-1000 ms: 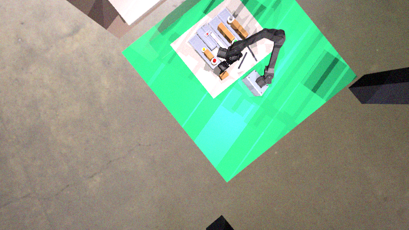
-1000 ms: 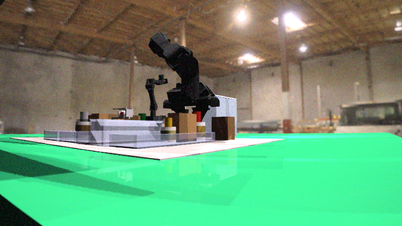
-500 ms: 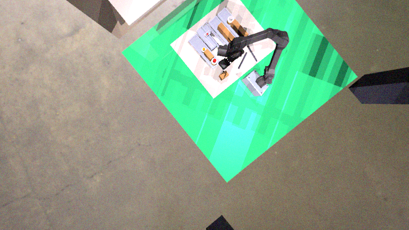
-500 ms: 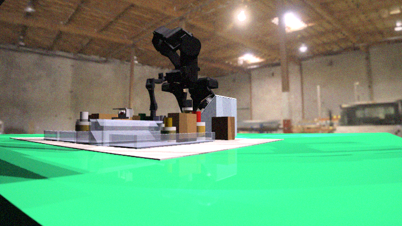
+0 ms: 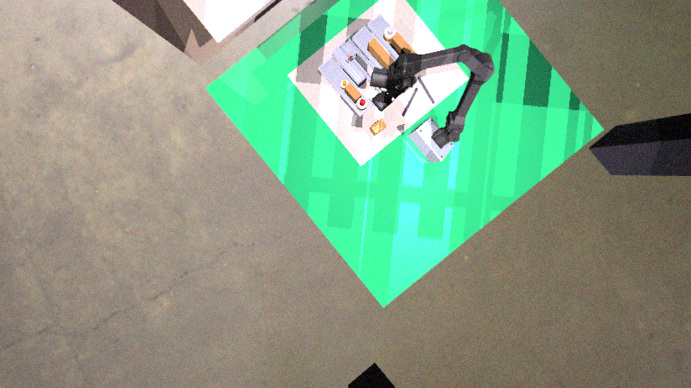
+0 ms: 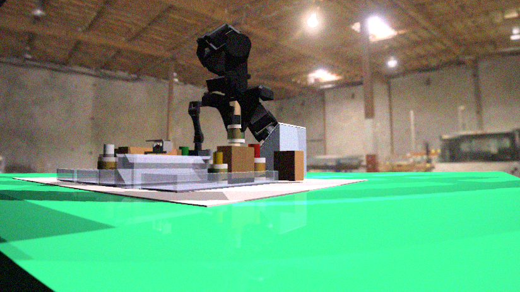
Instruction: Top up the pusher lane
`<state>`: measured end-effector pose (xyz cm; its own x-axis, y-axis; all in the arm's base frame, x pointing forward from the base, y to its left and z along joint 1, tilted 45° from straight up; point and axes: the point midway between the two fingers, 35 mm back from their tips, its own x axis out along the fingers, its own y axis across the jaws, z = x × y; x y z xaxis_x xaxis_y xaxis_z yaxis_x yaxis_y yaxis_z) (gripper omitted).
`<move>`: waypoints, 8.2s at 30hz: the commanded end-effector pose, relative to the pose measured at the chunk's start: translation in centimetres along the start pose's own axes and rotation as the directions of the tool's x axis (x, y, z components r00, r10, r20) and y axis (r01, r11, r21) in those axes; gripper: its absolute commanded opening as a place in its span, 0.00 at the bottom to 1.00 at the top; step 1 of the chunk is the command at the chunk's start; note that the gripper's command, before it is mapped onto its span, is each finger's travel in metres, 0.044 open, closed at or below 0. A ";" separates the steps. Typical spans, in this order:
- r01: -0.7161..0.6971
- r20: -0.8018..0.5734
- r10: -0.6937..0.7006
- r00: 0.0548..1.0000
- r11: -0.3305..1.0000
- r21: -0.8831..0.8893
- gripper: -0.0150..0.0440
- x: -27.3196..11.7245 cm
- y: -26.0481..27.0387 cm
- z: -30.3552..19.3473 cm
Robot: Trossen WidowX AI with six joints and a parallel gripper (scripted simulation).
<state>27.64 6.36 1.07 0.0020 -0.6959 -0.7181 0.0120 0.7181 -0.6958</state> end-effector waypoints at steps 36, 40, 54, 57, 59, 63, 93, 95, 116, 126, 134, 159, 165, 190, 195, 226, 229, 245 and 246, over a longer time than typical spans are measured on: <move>0.012 -0.003 -0.012 1.000 0.999 -0.031 0.25 6.0 -3.1 1.8; 0.012 -0.003 -0.012 1.000 0.999 -0.031 0.25 6.0 -3.1 2.0; 0.012 -0.003 -0.012 1.000 0.999 -0.031 0.25 6.0 -3.1 2.5; 0.012 -0.003 -0.012 1.000 0.999 -0.031 0.25 6.0 -3.1 2.6; 0.012 -0.003 -0.012 1.000 0.999 -0.031 0.25 6.0 -3.1 2.6; 0.012 -0.003 -0.012 1.000 0.999 -0.031 0.25 6.0 -3.1 2.8; 0.012 -0.002 -0.012 1.000 0.999 -0.030 0.25 6.0 -3.1 3.8; 0.012 -0.002 -0.012 1.000 0.999 -0.030 0.25 6.0 -3.1 3.9; 0.012 -0.002 -0.012 1.000 0.999 -0.030 0.25 5.9 -3.0 4.6; 0.012 -0.002 -0.012 1.000 0.999 -0.030 0.25 5.9 -3.0 4.9; 0.012 -0.002 -0.012 1.000 0.999 -0.030 0.25 5.8 -3.0 5.2; 0.012 -0.001 -0.012 1.000 0.999 -0.029 0.25 5.6 -3.1 6.1; 0.012 -0.001 -0.012 1.000 0.999 -0.029 0.25 5.6 -3.1 6.3; 0.012 -0.001 -0.012 1.000 0.999 -0.029 0.25 5.5 -3.2 7.1; 0.012 -0.001 -0.012 1.000 1.000 -0.029 0.25 5.5 -3.2 7.2; 0.012 -0.001 -0.013 1.000 0.999 -0.029 0.25 5.7 -3.2 7.2; 0.013 -0.001 -0.013 1.000 0.999 -0.029 0.25 5.8 -3.2 7.2; 0.013 -0.001 -0.013 1.000 0.999 -0.029 0.25 5.8 -3.2 7.2; 0.013 -0.001 -0.013 1.000 0.999 -0.029 0.25 5.8 -3.2 7.2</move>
<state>34.20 -0.04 -0.94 -0.0191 -0.7014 -0.7125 -0.0290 0.7127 -0.7008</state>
